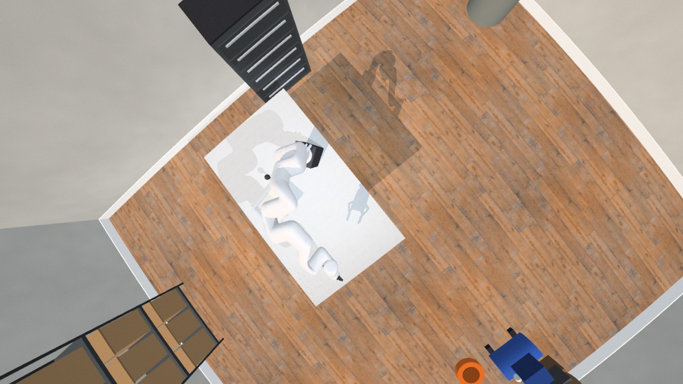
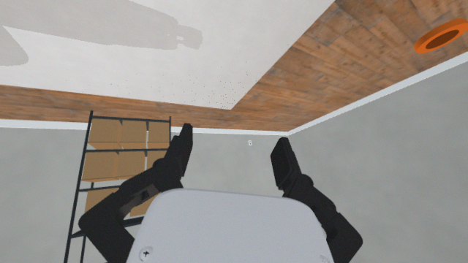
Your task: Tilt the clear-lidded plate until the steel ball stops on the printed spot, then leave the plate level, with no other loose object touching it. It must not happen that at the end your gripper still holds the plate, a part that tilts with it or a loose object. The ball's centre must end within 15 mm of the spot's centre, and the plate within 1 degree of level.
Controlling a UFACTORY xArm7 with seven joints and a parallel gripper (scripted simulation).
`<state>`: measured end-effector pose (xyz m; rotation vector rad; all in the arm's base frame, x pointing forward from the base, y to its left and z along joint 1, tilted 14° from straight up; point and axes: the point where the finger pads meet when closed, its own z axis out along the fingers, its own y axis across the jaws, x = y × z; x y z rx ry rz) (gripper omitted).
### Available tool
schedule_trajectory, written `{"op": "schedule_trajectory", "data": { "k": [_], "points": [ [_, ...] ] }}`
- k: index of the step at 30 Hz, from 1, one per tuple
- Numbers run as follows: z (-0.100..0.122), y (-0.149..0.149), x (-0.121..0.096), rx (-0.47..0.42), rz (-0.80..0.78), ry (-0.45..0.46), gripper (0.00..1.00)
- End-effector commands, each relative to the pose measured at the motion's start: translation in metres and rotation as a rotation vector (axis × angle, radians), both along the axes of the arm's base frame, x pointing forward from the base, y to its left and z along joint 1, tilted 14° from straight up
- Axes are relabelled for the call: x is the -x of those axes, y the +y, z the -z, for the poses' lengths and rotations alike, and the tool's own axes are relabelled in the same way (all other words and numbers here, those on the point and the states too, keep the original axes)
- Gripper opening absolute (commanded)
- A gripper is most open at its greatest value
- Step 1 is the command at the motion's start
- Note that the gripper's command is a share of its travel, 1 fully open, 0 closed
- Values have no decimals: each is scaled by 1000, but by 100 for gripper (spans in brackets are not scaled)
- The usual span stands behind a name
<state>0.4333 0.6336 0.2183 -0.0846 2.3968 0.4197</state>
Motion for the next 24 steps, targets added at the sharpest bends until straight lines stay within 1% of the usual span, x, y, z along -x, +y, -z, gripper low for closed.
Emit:
{"op": "schedule_trajectory", "data": {
  "k": [1, 4, 6, 8, 9, 20, 23, 24],
  "points": [
    [-6, -13, -10, -23, 56, 20, 100],
    [-8, -24, -18, -37, 101, 35, 100],
    [-8, -24, -18, -37, 101, 35, 100],
    [-11, -48, -34, -67, 196, 68, 100],
    [-12, -53, -38, -73, 215, 74, 100],
    [-19, -103, -66, -136, 408, 135, 100],
    [-19, -107, -68, -141, 421, 139, 100],
    [-22, -128, -77, -168, 502, 162, 100]
  ]
}}
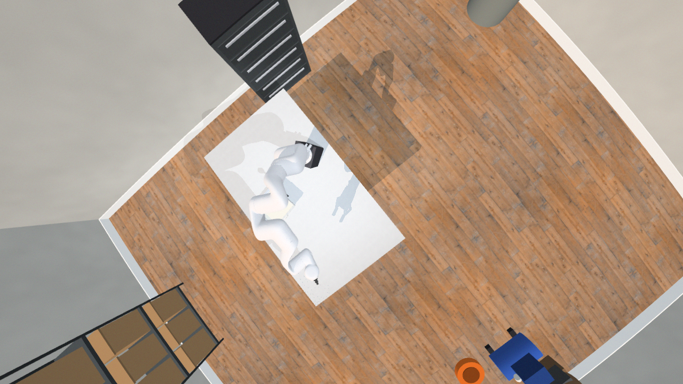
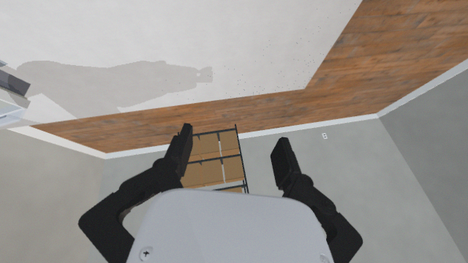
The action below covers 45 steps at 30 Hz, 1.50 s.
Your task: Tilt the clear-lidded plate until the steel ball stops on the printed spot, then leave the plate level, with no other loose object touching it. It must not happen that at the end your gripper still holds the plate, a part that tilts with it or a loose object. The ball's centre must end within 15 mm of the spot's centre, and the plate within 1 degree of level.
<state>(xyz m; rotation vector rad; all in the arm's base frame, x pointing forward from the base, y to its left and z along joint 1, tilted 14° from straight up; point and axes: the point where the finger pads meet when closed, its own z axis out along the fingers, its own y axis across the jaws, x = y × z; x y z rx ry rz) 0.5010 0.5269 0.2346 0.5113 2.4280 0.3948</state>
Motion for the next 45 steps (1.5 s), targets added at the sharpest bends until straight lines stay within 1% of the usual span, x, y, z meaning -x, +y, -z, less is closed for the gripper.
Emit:
{"op": "schedule_trajectory", "data": {
  "k": [1, 10, 11, 12, 14, 16, 17, 18, 19, 24, 30, 33, 34, 37, 38, 39, 45],
  "points": [
    [-6, -27, -12, -40, 107, 29, 100],
    [-11, -78, -30, -102, 297, 79, 100],
    [-11, -79, -31, -103, 298, 79, 100],
    [-12, -89, -33, -115, 336, 89, 100],
    [-13, -100, -36, -130, 378, 99, 100],
    [-13, -100, -36, -130, 378, 99, 100],
    [-15, -118, -40, -152, 445, 115, 100],
    [-15, -120, -41, -154, 452, 116, 100],
    [-16, -130, -43, -167, 491, 125, 100],
    [-18, -161, -48, -207, 609, 151, 100],
    [-20, -201, -51, -259, 763, 182, 100],
    [-20, -203, -51, -261, 770, 184, 100],
    [-21, -222, -51, -287, 844, 197, 100],
    [-22, -244, -50, -317, 932, 214, 100],
    [-22, -244, -50, -317, 934, 214, 100],
    [-22, -256, -49, -334, 982, 222, 100],
    [-23, -298, -44, -394, 1159, 251, 100]
  ]
}}
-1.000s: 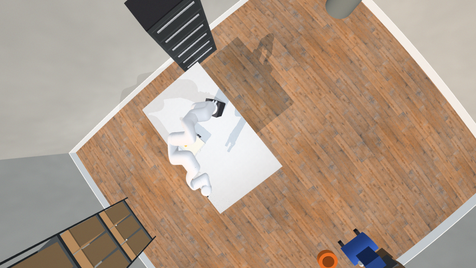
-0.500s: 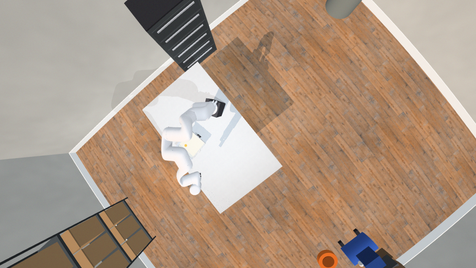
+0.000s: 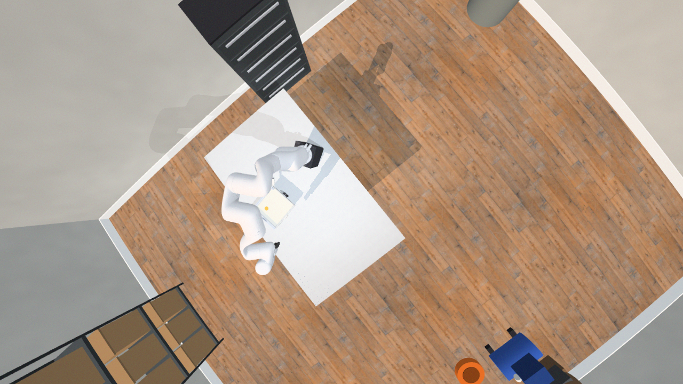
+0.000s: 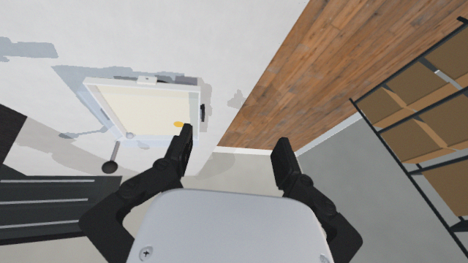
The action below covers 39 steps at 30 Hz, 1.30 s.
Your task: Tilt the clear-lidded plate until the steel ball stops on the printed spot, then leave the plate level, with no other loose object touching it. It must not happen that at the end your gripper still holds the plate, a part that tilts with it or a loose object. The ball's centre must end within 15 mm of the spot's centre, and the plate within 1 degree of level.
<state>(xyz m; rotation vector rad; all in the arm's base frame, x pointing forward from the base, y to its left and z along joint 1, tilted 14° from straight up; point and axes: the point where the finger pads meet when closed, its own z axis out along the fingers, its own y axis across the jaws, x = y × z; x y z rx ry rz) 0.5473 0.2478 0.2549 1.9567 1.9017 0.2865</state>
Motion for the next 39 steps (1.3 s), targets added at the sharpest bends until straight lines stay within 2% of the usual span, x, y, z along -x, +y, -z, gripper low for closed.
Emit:
{"op": "schedule_trajectory", "data": {
  "k": [1, 3, 6, 20, 22, 37, 39],
  "points": [
    [-3, -25, 4, -37, 112, 15, 100],
    [-3, -39, 7, -56, 172, 25, 100],
    [-3, -43, 8, -61, 190, 27, 100],
    [-3, -133, 42, -194, 639, 95, 100],
    [-3, -133, 42, -194, 639, 95, 100],
    [1, -204, 93, -325, 1097, 162, 100],
    [1, -204, 93, -325, 1097, 162, 100]
  ]
}}
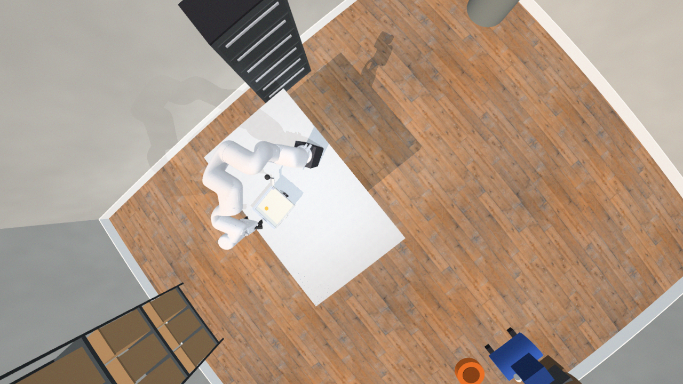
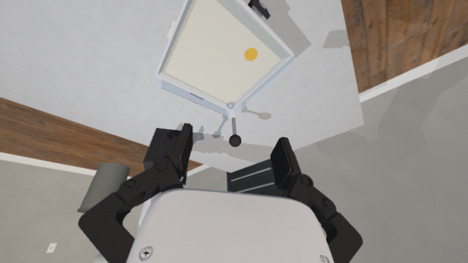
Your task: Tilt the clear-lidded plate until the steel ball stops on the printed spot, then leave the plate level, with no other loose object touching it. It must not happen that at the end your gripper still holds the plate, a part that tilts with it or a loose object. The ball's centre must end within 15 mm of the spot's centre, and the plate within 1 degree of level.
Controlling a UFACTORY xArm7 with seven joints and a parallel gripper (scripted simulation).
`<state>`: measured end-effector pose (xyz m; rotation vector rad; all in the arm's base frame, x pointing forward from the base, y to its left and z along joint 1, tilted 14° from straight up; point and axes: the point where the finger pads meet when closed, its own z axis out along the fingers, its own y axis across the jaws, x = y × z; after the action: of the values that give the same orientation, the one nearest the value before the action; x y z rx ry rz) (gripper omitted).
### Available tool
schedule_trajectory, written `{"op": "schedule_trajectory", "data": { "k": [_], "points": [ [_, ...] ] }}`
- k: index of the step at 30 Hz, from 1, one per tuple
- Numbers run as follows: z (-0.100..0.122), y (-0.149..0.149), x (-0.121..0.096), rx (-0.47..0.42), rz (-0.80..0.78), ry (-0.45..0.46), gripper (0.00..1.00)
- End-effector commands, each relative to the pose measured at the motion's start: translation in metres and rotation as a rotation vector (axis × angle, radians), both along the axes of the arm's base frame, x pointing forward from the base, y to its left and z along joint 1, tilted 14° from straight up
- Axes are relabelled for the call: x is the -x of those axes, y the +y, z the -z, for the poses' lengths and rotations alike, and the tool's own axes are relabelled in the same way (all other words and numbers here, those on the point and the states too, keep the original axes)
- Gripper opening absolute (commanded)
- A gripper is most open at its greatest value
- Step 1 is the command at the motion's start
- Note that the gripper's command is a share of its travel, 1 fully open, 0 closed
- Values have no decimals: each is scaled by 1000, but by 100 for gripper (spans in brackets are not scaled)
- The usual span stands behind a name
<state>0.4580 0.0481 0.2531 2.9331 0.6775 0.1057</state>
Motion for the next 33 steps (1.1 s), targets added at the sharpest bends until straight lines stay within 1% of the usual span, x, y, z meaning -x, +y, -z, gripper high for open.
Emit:
{"op": "schedule_trajectory", "data": {
  "k": [1, 12, 14, 17, 18, 19, 20, 26, 30, 31, 32, 33],
  "points": [
    [-1, -10, 9, -24, 82, 9, 100],
    [3, -44, 52, -117, 407, 63, 100],
    [13, -56, 59, -142, 478, 61, 100],
    [15, -59, 61, -150, 498, 60, 100],
    [29, -71, 65, -171, 549, 48, 100],
    [33, -75, 67, -176, 563, 45, 100],
    [44, -84, 71, -193, 605, 34, 100],
    [87, -119, 95, -257, 781, -11, 100],
    [113, -138, 115, -294, 899, -43, 100],
    [116, -140, 117, -298, 912, -47, 100],
    [125, -146, 125, -311, 956, -59, 100],
    [125, -146, 125, -311, 956, -59, 100]
  ]
}}
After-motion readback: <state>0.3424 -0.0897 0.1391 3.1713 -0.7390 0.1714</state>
